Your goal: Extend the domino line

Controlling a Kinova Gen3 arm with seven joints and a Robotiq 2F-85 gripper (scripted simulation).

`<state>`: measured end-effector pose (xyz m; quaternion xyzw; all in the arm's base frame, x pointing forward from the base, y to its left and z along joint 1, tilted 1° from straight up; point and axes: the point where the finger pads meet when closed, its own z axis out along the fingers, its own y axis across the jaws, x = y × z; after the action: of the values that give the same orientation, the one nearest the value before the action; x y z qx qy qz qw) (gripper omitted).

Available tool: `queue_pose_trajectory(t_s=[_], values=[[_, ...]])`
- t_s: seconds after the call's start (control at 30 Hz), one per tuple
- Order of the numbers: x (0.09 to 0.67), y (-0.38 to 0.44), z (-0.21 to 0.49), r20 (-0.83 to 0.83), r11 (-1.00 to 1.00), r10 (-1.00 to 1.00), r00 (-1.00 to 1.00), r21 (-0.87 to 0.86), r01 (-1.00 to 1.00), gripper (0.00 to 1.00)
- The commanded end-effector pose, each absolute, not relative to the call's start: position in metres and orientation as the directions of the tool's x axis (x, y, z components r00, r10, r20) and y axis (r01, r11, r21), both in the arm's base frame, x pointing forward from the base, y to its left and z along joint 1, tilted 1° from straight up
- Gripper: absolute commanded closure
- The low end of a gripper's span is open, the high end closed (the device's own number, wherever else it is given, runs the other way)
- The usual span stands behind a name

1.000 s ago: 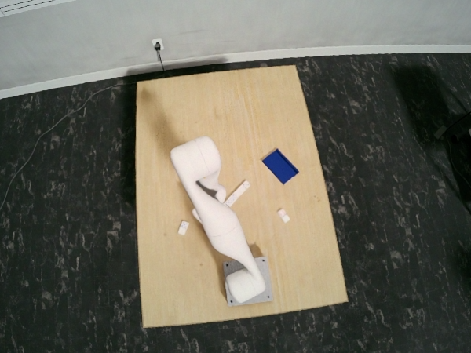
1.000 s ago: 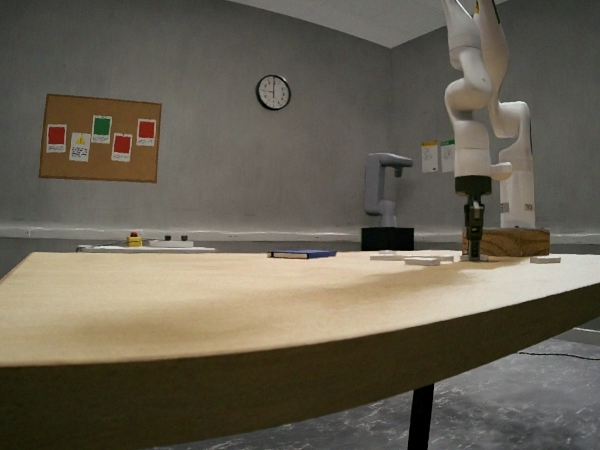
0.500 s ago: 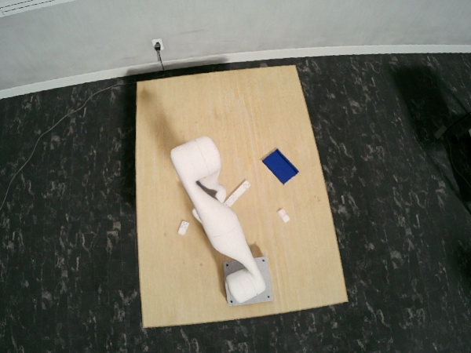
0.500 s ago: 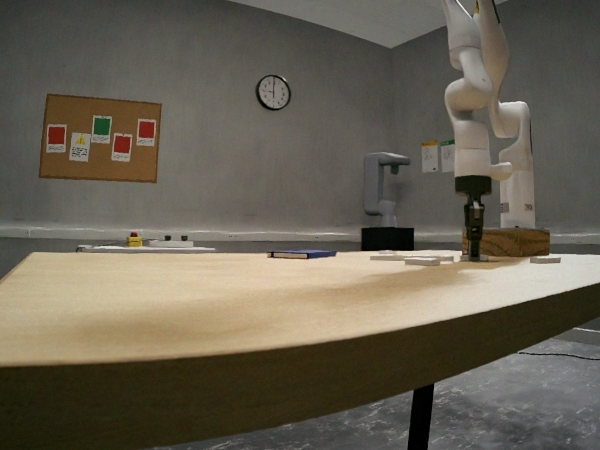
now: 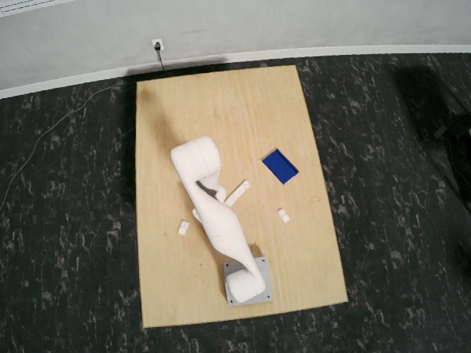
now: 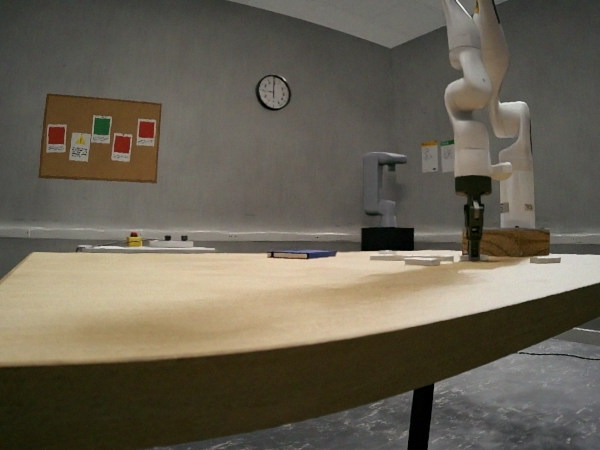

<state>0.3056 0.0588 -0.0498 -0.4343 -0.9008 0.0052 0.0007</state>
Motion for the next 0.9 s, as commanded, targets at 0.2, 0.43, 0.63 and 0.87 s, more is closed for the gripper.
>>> queue_pose_trajectory(t_s=[0.2, 0.43, 0.63, 0.87], values=[[0.3081, 0.0567, -0.0494, -0.004, 0.623, 0.782, -0.623, -0.009, 0.782, 0.69], [0.3106, 0.0541, -0.0494, -0.004, 0.623, 0.782, -0.623, -0.009, 0.782, 0.69], [0.3125, 0.0521, -0.0494, -0.004, 0.623, 0.782, -0.623, -0.009, 0.782, 0.69], [0.3139, 0.0505, -0.0494, -0.004, 0.623, 0.782, -0.623, -0.009, 0.782, 0.69]])
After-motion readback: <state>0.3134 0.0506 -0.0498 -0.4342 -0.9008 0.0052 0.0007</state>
